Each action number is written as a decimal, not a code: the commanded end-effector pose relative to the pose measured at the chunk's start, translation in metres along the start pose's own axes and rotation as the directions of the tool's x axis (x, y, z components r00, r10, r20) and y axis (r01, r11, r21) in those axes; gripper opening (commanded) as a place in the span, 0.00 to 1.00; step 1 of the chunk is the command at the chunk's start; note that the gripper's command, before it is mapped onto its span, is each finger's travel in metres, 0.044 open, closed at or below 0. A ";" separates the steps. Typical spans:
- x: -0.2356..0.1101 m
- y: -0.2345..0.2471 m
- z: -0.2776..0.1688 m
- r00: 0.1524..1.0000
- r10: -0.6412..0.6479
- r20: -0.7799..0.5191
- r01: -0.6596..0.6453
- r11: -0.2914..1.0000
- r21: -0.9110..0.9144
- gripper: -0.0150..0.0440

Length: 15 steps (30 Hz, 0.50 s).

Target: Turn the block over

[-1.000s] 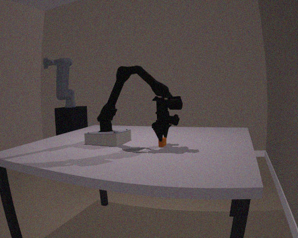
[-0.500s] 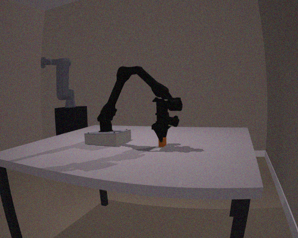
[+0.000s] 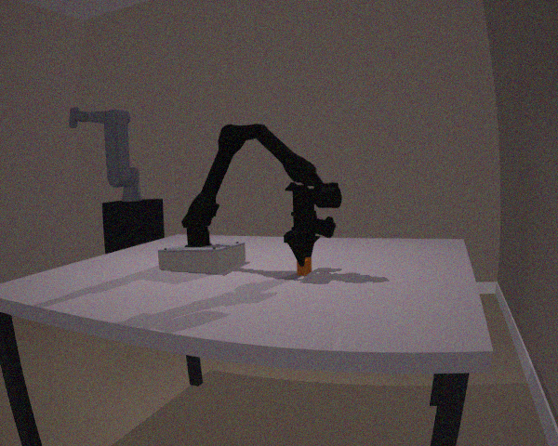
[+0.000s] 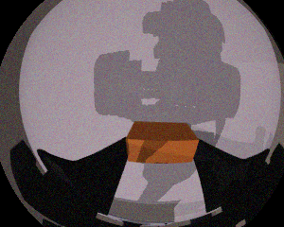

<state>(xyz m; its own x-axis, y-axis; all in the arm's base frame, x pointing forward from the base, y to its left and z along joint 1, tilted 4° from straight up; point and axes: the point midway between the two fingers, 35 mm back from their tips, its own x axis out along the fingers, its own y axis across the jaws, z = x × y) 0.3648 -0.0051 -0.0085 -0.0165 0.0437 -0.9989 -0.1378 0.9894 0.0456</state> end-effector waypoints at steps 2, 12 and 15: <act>-0.008 0.000 0.000 1.000 -0.003 -0.006 0.003 1.000 0.006 0.36; -0.026 0.000 0.000 1.000 -0.003 0.004 0.003 1.000 0.007 0.25; -0.023 -0.001 0.001 0.999 -0.002 0.048 0.001 1.000 0.009 0.25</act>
<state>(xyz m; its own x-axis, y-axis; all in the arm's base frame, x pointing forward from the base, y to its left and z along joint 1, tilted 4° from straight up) 0.3662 -0.0065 0.0142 -0.0040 0.0433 -0.9991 -0.1346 0.9899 0.0434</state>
